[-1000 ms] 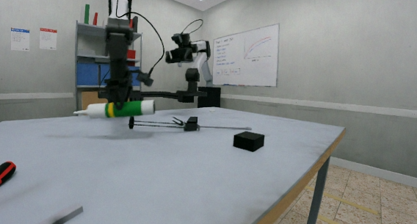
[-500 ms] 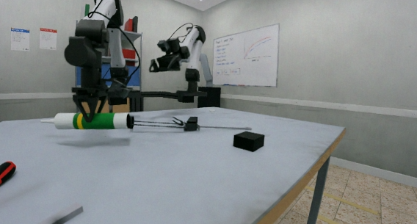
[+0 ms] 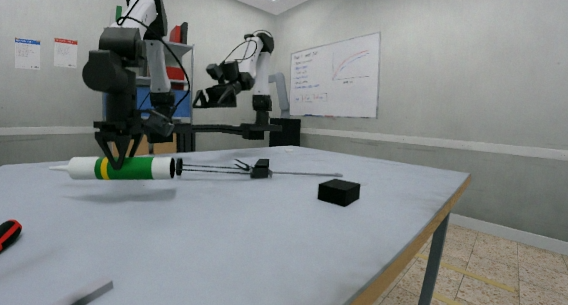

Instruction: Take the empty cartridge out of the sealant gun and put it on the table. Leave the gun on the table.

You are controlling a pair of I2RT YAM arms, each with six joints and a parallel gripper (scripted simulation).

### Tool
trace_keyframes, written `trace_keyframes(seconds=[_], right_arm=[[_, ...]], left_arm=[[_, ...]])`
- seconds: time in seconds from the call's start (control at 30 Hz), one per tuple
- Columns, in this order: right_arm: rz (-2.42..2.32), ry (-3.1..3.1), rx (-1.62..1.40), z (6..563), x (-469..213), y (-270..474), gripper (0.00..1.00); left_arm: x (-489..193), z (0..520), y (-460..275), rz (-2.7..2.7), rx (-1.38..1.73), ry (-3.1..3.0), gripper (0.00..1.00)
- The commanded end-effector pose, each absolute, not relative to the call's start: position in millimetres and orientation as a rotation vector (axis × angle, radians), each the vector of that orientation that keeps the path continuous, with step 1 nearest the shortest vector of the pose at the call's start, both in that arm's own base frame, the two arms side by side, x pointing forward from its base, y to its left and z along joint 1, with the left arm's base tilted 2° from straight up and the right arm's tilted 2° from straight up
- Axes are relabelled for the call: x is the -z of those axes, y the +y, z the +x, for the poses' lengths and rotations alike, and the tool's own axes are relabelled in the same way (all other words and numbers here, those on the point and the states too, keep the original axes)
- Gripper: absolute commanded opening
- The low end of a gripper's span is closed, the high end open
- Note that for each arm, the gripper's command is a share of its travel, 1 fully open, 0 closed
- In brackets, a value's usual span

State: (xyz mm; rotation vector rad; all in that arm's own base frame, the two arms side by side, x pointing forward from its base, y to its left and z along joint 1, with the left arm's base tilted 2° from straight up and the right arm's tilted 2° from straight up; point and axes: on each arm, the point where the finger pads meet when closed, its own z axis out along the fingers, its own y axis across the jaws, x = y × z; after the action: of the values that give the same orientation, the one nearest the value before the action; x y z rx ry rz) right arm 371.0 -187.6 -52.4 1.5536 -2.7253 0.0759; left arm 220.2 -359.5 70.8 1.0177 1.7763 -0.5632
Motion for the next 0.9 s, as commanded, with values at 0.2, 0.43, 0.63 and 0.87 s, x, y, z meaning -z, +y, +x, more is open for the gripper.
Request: trace_keyframes(seconds=[0.2,0.43,0.63,0.87], right_arm=[[1.576,-2.704,-0.106,376.6,88.8,-192.1,0.4],[1.565,-2.696,-0.075,371.4,97.0,-190.6,0.4],[1.568,-2.702,-0.092,373.9,91.8,-191.9,0.4],[1.562,-2.702,-0.061,371.2,97.0,-188.7,0.4]], left_arm=[[-102.3,224.4,-376.3,0.971,0.62,1.687,1.0],[-102.3,224.4,-376.3,0.971,0.62,1.687,1.0],[-102.3,224.4,-376.3,0.971,0.62,1.687,1.0],[-102.4,224.4,-376.4,0.971,0.62,1.687,1.0]])
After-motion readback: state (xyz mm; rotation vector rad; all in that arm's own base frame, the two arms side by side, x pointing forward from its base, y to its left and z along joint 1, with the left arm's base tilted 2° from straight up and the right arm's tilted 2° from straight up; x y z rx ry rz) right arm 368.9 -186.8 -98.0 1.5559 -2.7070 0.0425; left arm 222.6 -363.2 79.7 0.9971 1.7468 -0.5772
